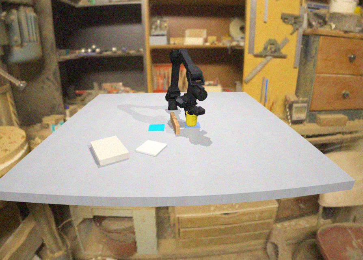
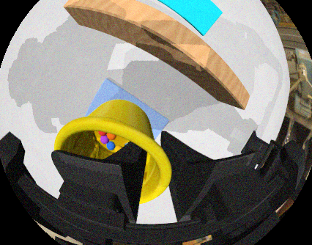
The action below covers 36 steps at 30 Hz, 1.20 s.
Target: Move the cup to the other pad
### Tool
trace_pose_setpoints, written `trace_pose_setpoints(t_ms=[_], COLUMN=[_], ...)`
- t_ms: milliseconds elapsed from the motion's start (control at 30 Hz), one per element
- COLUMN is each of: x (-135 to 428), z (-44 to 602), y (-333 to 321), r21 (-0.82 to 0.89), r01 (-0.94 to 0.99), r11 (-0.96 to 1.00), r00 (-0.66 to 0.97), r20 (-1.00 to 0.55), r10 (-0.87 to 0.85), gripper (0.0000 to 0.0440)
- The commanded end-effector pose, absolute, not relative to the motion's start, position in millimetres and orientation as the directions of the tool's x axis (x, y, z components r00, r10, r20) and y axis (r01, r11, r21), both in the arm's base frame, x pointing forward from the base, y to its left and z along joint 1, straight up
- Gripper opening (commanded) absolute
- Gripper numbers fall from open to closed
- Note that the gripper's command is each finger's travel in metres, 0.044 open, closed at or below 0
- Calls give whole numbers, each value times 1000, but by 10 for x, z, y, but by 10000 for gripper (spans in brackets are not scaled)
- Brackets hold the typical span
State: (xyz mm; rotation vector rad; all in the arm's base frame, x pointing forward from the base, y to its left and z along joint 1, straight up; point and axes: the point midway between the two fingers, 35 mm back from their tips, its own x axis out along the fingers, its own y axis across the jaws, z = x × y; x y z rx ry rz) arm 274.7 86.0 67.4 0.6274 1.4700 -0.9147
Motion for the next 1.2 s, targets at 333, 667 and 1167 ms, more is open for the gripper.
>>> trace_pose_setpoints(t_ms=[333,667,1167], x=[2755,2835,3062], z=[1067,1401,1653], y=[746,605,218], r21=[-104,-32,79], r01=[871,918,959], r11=[480,394,271], r00=[-64,-2,104], r20=[-993,-997,-992], r10=[-100,-75,-77], gripper=[4,4,0])
